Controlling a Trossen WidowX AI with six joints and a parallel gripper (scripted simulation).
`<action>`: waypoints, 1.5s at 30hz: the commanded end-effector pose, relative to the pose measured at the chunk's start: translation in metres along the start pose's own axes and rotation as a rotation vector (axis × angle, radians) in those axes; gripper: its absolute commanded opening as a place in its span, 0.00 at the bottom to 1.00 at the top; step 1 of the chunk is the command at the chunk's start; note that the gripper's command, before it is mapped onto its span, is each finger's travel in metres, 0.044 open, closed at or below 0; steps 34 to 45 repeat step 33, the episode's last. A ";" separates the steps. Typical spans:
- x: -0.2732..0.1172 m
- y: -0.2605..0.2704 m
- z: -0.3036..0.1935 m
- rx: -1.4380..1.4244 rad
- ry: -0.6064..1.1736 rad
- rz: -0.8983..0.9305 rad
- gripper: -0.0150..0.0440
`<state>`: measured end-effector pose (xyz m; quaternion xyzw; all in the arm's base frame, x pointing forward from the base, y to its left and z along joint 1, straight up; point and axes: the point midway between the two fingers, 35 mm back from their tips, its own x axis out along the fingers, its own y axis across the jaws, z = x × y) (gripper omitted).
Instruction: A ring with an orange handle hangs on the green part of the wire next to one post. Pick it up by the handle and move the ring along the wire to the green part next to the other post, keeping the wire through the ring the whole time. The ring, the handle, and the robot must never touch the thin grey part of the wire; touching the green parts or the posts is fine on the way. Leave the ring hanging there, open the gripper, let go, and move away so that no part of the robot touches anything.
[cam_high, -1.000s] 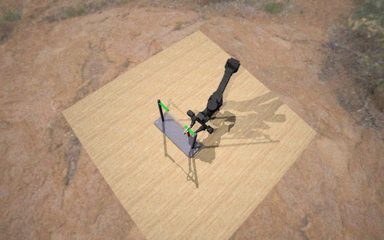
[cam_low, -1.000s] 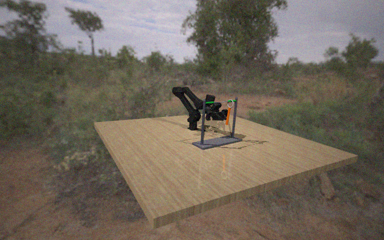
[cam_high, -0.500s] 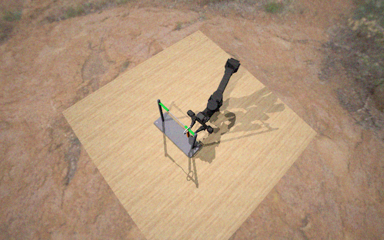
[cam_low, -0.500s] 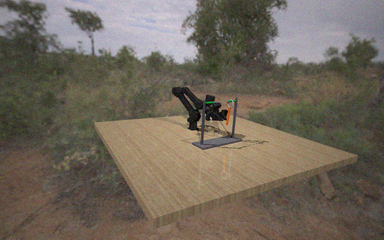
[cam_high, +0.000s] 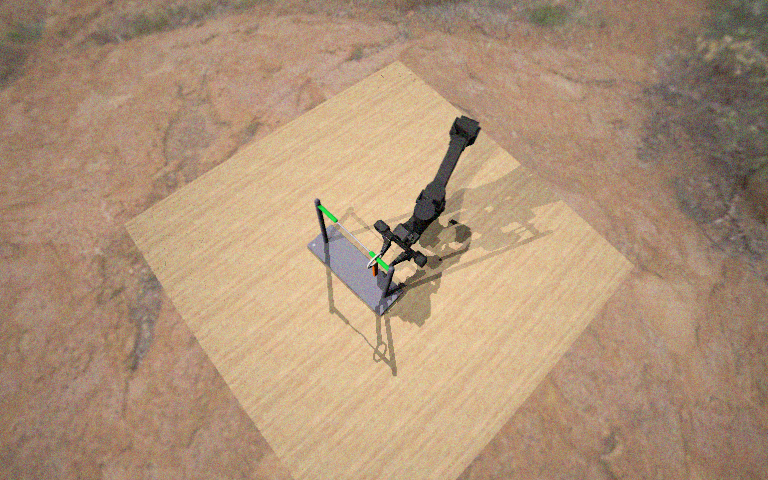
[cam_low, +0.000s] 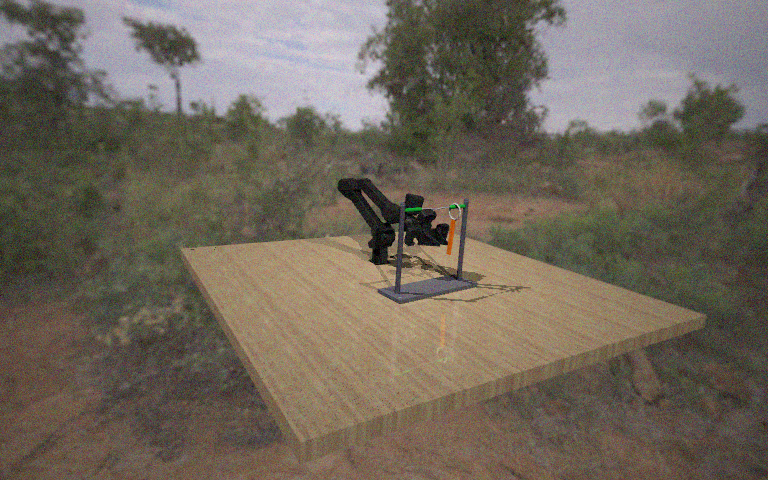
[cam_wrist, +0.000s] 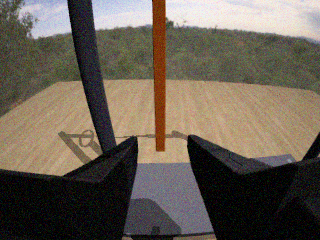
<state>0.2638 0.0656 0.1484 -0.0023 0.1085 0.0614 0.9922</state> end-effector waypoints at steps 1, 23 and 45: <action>-0.003 0.000 0.001 0.000 0.000 0.000 0.61; -0.051 -0.001 -0.001 0.000 0.003 0.000 1.00; -0.051 -0.001 -0.001 0.000 0.003 0.000 1.00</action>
